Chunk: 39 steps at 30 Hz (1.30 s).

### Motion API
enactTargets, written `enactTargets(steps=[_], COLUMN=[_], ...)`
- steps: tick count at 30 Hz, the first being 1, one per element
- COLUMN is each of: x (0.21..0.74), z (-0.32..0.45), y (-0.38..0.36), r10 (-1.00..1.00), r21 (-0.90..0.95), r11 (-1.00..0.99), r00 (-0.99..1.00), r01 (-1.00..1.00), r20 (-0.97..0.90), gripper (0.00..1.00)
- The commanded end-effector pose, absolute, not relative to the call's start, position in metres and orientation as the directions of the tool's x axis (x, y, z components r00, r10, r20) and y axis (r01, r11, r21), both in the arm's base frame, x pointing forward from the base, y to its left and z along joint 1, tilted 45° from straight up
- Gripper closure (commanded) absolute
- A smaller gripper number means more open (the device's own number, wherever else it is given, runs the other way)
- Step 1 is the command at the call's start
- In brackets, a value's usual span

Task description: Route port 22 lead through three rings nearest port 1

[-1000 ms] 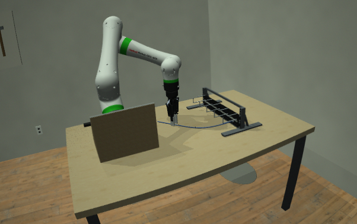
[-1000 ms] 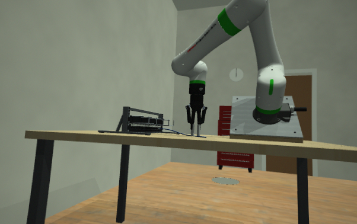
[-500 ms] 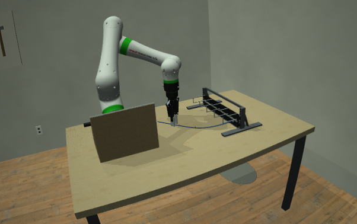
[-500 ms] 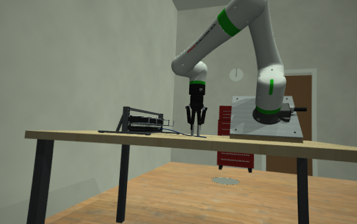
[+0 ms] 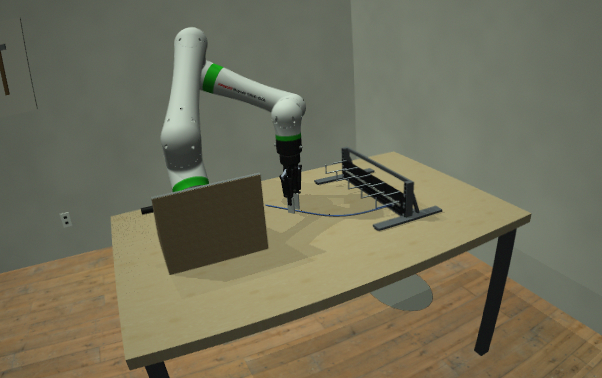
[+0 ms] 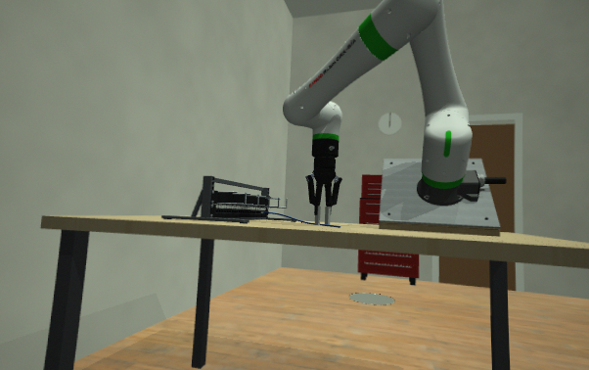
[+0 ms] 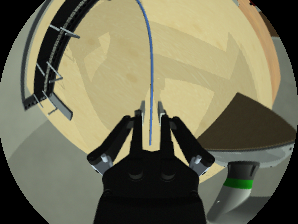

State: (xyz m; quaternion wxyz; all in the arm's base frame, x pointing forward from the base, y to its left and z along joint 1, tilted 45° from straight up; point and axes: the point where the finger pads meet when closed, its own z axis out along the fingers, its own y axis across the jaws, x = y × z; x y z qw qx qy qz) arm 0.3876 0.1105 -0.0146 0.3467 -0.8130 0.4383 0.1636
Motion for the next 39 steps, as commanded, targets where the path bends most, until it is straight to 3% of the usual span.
enactTargets(steps=[1, 27, 28, 39], x=[0.3877, 0.3877, 0.3877, 0.3877], z=[-0.0146, -0.0146, -0.0146, -0.0146], y=[0.1102, 0.1102, 0.1102, 0.1102], r10=[-0.6, -0.6, -0.6, -0.6], r21=[-0.42, -0.42, -0.42, -0.42], r11=[-0.375, -0.375, -0.375, -0.375], r00=[0.562, 0.562, 0.562, 0.562], r01=[-0.826, -0.826, -0.826, -0.826], r20=[-0.57, -0.57, -0.57, -0.57], gripper=[0.8, 0.8, 1.0, 1.0])
